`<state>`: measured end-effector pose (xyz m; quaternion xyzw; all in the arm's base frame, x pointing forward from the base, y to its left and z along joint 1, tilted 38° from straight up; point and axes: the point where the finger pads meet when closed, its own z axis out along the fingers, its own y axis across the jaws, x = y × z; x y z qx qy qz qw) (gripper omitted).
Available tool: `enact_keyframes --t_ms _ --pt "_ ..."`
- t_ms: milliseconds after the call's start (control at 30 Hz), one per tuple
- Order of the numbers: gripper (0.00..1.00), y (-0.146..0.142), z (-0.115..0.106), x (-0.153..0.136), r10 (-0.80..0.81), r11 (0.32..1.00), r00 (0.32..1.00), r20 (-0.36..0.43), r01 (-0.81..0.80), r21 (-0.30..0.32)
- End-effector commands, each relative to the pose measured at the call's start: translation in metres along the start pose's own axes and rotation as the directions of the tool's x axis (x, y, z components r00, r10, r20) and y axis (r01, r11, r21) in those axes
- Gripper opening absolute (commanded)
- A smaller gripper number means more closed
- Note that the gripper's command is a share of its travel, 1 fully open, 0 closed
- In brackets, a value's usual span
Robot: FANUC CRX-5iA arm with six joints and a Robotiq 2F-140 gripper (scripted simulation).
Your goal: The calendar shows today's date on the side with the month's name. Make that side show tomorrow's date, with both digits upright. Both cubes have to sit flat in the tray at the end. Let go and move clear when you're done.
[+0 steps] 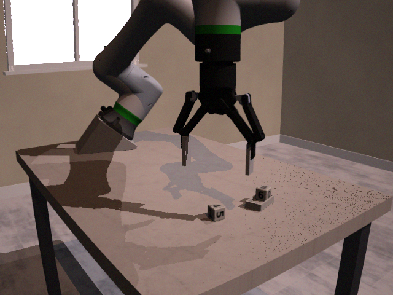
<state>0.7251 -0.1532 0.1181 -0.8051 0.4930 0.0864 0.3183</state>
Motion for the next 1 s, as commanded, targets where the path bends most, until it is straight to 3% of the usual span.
enact_keyframes --t_ms 0,333,467,600,633,967 --pt "1.00 0.0000 0.0008 0.0000 0.173 0.985 0.985 0.000 -0.173 -0.005" --pt "1.00 0.0001 0.0024 -0.0001 0.395 0.919 0.919 -0.001 -0.395 -0.005" --pt "1.00 0.0002 0.0034 -0.0002 0.530 0.848 0.848 -0.002 -0.530 -0.005" --pt "1.00 0.0002 0.0036 -0.0002 0.560 0.828 0.828 -0.002 -0.560 -0.005" --pt "0.35 0.0002 0.0036 -0.0002 0.560 0.828 0.828 -0.002 -0.560 -0.005" --pt "0.35 0.0002 0.0036 -0.0002 0.560 0.828 0.828 -0.002 -0.560 -0.005"
